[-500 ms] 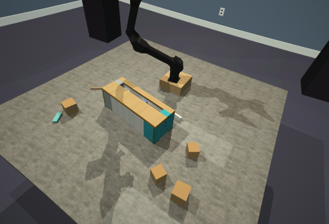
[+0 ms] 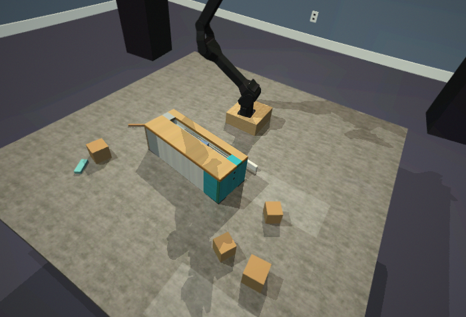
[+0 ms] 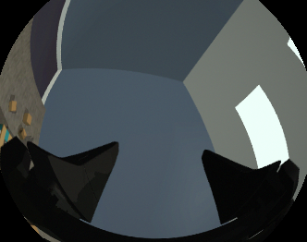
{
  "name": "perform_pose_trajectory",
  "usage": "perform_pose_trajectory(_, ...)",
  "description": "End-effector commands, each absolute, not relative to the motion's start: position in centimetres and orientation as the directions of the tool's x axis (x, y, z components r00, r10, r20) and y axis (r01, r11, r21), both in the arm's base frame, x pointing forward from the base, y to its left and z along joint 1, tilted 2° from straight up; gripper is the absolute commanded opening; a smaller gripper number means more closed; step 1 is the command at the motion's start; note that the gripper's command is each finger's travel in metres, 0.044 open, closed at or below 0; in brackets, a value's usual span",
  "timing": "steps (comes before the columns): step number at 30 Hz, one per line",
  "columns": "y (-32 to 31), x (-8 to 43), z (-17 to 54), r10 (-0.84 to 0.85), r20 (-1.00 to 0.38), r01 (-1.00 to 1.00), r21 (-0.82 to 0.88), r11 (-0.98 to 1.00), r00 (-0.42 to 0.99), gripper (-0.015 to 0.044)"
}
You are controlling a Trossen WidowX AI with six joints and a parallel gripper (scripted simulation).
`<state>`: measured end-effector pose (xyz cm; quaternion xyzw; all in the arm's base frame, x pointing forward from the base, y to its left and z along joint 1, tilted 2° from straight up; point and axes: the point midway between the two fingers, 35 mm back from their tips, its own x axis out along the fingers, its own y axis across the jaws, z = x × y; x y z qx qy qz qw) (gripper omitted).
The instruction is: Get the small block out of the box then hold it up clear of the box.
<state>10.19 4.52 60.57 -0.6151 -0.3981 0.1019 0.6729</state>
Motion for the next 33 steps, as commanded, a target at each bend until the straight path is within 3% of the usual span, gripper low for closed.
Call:
perform_pose_trajectory(1, 10.9, 11.3, 57.2, 0.634, 0.263, 0.137, -0.961, 0.241, 0.727, 0.04)
perform_pose_trajectory(12, 15.8, 17.6, 49.8, 0.542, -0.033, -0.267, -0.895, 0.359, 0.84, 0.04)
perform_pose_trajectory(20, 15.3, 23.8, 42.9, 0.394, -0.286, -0.48, -0.644, 0.596, 0.873, 0.04)
perform_pose_trajectory(27, 12.2, 28.3, 36.5, 0.248, -0.505, -0.438, -0.302, 0.847, 0.827, 0.04)
perform_pose_trajectory(33, 8.2, 30.7, 30.6, 0.144, -0.685, -0.181, 0.019, 0.983, 0.714, 0.04)
